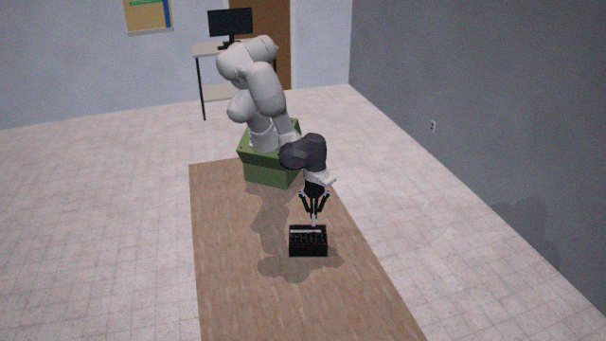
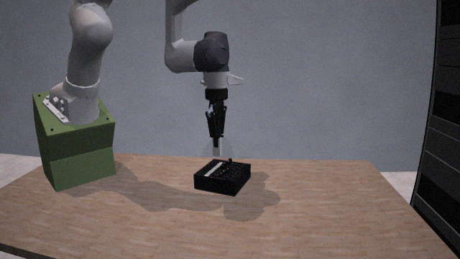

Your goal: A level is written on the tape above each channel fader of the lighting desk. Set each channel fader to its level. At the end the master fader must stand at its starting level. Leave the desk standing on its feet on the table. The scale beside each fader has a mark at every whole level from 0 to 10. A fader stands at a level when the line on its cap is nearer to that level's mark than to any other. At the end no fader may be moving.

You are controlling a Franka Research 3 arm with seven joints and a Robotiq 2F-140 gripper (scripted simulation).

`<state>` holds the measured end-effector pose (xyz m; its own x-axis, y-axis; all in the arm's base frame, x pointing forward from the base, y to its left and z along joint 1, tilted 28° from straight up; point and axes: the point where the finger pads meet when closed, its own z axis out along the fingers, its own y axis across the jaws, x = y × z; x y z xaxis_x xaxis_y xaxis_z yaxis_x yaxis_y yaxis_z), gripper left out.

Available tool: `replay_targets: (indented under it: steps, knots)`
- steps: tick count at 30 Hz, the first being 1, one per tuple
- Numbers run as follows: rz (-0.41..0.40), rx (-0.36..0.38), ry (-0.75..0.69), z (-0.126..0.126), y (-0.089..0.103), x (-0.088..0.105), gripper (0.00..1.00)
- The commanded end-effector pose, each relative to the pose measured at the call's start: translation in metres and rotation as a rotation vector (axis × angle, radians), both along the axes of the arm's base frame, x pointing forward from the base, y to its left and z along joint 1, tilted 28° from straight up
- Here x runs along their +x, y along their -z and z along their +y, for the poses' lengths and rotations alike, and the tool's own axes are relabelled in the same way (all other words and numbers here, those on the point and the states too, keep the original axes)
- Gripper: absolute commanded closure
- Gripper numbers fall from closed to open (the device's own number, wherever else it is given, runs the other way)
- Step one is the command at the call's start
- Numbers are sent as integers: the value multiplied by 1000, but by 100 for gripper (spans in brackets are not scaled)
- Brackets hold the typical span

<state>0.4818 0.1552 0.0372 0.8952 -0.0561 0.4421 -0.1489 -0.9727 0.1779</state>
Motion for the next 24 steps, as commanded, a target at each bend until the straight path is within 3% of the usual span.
replay_targets:
  steps: [1, 24]
  knots:
    - [-3, 6, 5, 0, 2, 2, 100]
    - [-3, 6, 5, -3, 14, 8, 100]
